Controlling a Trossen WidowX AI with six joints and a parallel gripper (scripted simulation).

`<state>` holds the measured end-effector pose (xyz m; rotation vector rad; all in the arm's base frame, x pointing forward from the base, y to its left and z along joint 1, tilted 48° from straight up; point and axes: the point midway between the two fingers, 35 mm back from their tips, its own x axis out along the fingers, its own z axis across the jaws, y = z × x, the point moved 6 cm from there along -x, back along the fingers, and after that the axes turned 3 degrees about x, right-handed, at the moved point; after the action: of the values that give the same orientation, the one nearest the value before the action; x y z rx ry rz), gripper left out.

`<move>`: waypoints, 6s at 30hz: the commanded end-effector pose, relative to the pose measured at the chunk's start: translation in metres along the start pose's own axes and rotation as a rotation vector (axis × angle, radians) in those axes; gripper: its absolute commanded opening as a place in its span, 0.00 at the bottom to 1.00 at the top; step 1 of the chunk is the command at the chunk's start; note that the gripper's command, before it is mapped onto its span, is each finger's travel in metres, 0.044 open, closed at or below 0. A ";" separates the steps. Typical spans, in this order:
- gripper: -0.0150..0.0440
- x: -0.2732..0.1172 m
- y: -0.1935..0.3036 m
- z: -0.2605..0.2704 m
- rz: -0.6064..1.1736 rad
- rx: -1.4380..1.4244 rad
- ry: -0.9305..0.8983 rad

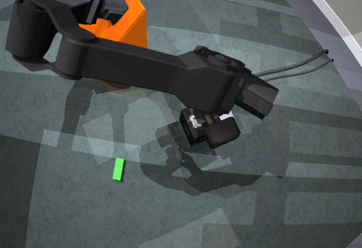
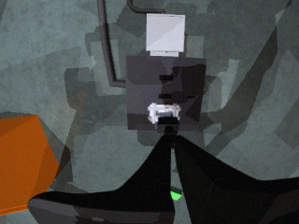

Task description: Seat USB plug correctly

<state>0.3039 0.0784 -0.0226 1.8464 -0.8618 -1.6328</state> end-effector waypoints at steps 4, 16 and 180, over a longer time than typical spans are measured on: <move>0.25 0.002 0.000 0.000 0.007 0.008 0.002; 0.25 0.003 0.000 0.000 0.012 0.012 0.002; 0.25 0.023 0.001 0.000 0.024 0.023 0.002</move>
<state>0.3053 0.0615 -0.0358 1.8541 -0.9061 -1.6149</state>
